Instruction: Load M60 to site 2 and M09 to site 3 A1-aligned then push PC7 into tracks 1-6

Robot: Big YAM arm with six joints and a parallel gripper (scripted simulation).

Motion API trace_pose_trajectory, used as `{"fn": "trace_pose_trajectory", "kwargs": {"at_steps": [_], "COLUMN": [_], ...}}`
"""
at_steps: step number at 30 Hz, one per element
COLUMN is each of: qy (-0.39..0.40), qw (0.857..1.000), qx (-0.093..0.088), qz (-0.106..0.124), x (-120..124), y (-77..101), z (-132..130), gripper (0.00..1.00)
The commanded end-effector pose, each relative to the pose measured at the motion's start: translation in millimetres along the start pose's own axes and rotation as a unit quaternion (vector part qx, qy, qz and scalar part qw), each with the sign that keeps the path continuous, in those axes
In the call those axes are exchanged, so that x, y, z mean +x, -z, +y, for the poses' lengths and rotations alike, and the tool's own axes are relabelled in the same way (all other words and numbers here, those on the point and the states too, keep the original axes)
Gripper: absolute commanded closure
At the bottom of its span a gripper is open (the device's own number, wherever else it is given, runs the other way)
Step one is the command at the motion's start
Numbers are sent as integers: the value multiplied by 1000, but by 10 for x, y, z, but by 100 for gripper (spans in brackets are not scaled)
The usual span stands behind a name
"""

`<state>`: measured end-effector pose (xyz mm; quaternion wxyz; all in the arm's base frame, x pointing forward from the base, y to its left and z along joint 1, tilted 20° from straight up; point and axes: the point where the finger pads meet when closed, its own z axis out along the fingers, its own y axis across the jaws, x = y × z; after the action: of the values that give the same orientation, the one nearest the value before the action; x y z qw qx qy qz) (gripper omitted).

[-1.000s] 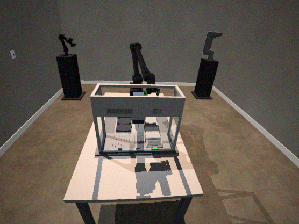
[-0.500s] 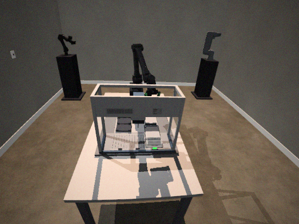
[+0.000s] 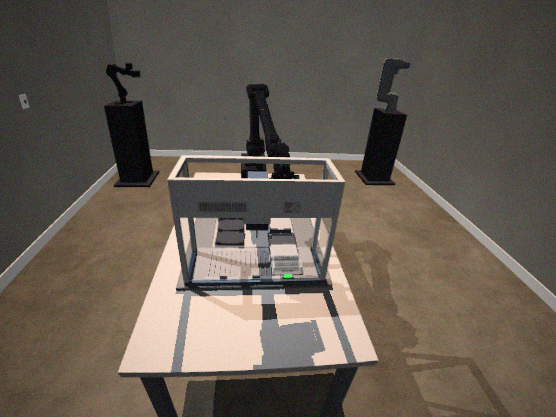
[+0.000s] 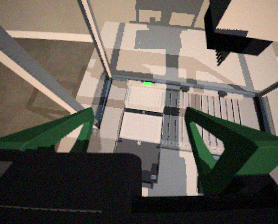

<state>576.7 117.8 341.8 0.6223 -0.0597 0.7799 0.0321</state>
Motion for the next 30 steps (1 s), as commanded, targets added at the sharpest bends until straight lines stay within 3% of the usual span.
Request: {"fn": "trace_pose_trajectory", "kwargs": {"at_steps": [1, 5, 6, 7, 20, 23, 24, 30], "qy": [5, 5, 7, 6, 6, 7, 6, 7], "qw": [1000, 1000, 1000, 1000, 1000, 1000, 1000, 1000], "qx": [5, 5, 5, 5, 6, 5, 6, 6], "qz": [-10, -10, 9, -10, -11, -2, -11, -12], "x": [-253, -297, -82, -342, -631, -539, -676, -809], "y": [-153, -217, -242, -281, -692, -726, -755, -944], "z": [-94, -112, -120, -131, -250, -257, -268, -323], "gripper": [0, 0, 0, 0, 0, 0, 0, 0]}}
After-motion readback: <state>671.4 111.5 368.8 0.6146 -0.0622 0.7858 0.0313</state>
